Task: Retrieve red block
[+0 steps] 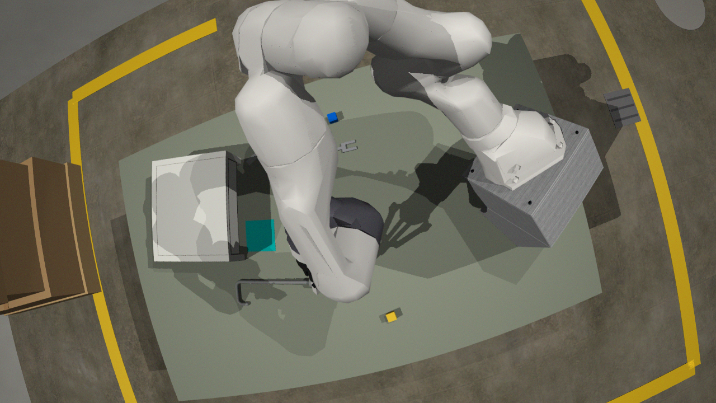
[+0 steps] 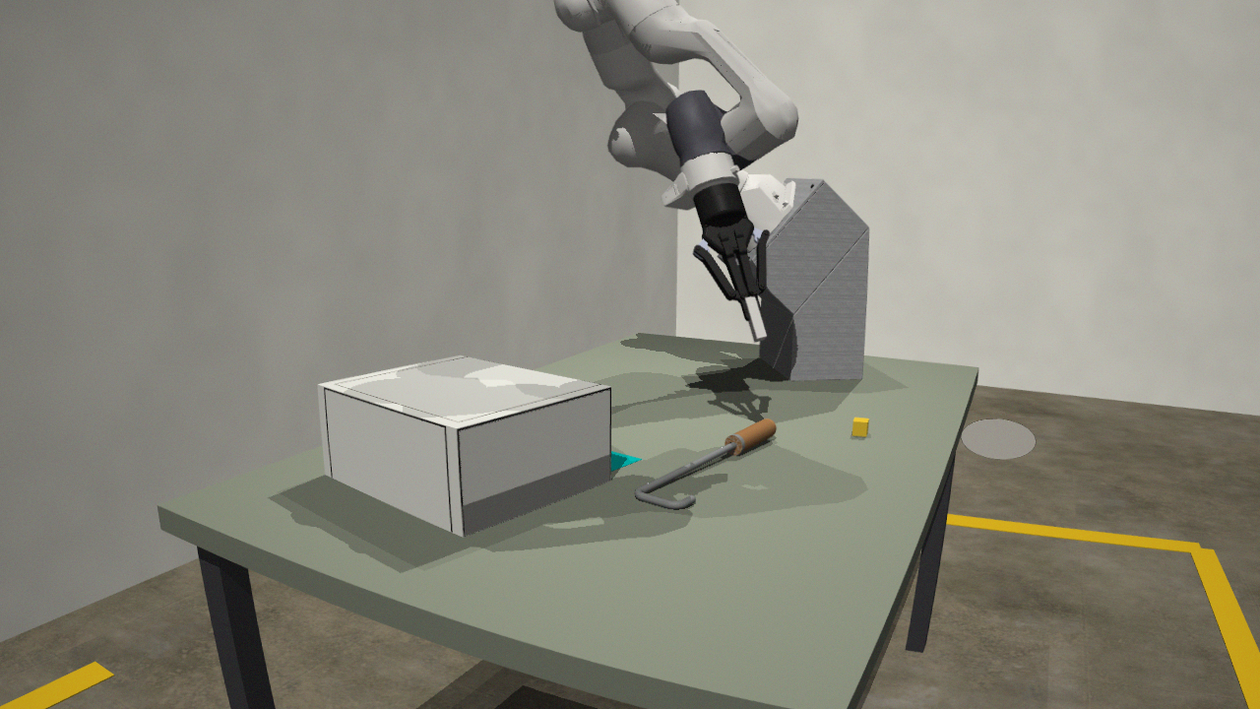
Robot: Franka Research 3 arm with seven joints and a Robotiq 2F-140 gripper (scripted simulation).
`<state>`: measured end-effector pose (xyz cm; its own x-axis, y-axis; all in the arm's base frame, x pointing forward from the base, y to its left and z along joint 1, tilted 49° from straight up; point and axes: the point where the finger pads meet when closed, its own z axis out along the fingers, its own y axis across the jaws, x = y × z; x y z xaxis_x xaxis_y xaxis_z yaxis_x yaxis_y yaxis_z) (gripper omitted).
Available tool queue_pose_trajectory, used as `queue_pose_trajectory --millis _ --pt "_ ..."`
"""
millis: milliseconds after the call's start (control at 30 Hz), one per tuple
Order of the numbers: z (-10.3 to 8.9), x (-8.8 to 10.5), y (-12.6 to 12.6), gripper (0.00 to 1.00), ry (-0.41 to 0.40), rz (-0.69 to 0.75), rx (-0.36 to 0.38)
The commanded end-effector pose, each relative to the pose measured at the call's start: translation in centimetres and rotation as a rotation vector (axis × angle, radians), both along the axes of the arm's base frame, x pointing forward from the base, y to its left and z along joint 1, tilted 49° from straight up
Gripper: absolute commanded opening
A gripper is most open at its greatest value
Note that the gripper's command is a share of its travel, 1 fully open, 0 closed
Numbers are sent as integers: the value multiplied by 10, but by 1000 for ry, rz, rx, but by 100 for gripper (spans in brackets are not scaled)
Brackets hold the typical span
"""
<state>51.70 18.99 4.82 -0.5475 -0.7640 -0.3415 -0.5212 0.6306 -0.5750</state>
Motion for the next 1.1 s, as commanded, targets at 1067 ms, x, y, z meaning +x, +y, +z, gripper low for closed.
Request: queue_pose_trajectory --millis 1067 --pt "-6 -2 6 0 417 1018 -1008"
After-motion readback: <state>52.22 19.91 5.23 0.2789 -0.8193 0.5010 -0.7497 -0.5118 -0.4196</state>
